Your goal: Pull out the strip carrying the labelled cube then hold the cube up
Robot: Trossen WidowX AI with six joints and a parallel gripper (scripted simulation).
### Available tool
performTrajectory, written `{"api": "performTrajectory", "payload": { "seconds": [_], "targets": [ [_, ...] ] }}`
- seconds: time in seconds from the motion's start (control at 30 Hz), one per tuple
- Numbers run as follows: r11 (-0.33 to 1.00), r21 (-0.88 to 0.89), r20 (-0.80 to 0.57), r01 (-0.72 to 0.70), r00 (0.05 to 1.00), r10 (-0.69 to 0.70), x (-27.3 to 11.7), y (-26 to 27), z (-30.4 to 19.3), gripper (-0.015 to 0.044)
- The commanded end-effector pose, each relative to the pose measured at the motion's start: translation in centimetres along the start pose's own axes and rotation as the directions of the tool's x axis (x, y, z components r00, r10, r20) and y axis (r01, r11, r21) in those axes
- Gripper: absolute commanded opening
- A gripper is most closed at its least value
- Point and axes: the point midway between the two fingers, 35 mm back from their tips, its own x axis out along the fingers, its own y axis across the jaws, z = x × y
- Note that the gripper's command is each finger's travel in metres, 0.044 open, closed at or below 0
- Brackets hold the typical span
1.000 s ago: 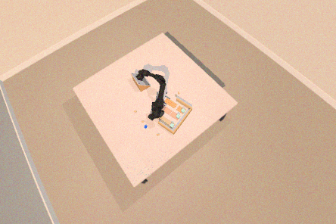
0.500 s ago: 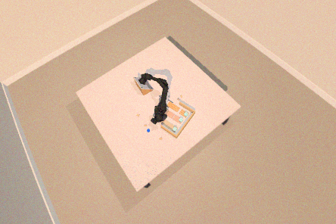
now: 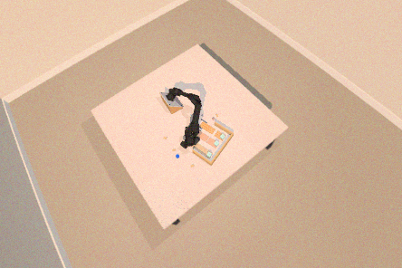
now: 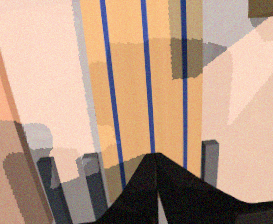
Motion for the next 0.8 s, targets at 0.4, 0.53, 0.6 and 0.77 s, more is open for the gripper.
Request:
{"api": "performTrajectory", "payload": {
  "seconds": [0.4,0.53,0.6,0.77],
  "targets": [
    [1.0,0.004,0.002,-0.003,1.0,0.003,0.28,0.03,0.06,0.0],
    [1.0,0.004,0.002,-0.003,1.0,0.003,0.32,0.02,0.07,0.0],
    [1.0,0.004,0.002,-0.003,1.0,0.003,0.34,0.01,0.08,0.0],
    [1.0,0.004,0.002,-0.003,1.0,0.003,0.39,0.0,0.09,0.0]
  ]
}}
